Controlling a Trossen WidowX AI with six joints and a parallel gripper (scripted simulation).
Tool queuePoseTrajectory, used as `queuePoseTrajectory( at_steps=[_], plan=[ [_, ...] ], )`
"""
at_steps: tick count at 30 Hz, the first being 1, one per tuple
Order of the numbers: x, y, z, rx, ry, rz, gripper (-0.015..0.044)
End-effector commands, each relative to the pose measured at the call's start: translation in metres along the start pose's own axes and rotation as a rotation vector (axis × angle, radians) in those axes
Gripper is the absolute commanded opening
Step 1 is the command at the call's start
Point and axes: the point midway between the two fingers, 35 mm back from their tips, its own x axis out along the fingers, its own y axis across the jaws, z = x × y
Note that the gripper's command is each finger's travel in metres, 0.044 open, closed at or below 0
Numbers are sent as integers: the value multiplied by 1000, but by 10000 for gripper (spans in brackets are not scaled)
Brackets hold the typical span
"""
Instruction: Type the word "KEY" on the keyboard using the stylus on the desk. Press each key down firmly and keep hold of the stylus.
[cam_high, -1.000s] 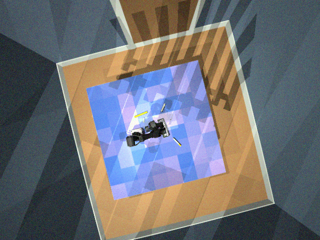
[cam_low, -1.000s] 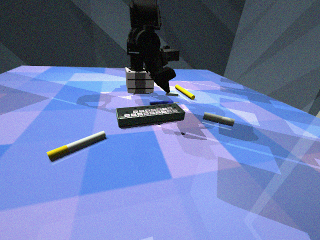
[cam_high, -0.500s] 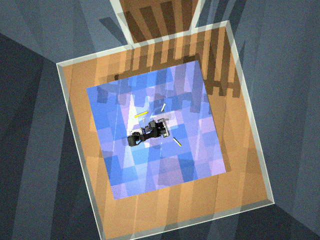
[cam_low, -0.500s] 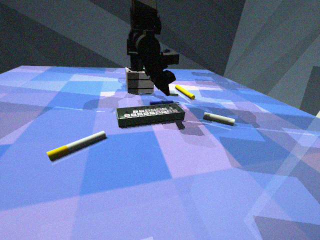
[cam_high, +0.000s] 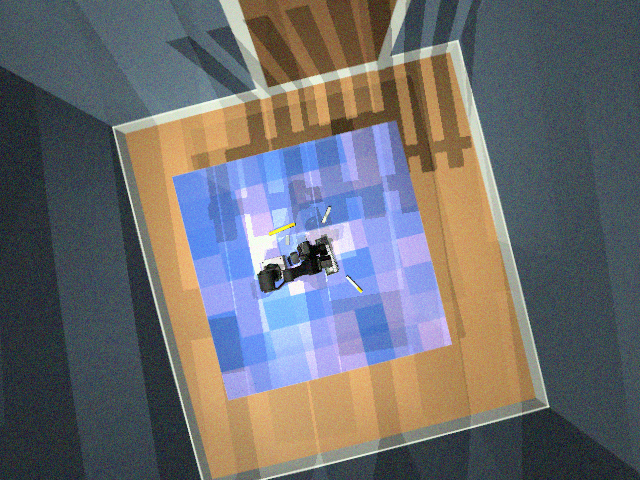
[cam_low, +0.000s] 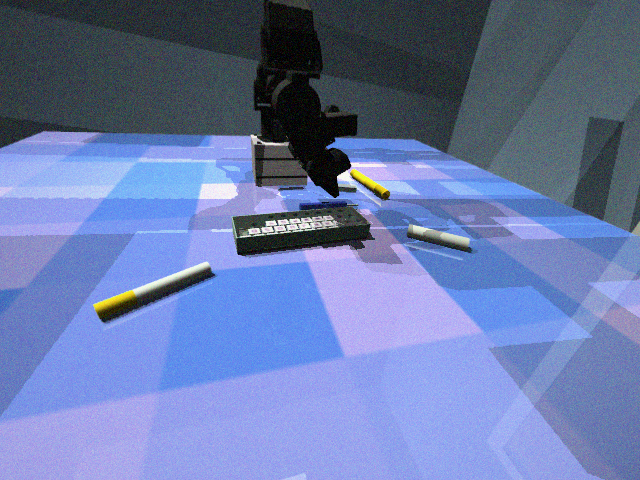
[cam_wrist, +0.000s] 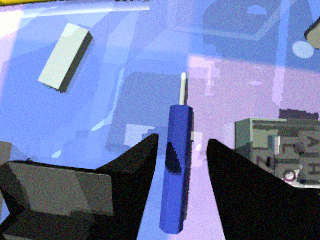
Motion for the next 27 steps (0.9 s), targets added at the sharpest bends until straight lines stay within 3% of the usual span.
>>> queuePoseTrajectory(
  at_steps=[1,27],
  plan=[
    [4,0,-1,1,-5,2,150],
    [21,1,-11,1,-5,2,150]
  ],
)
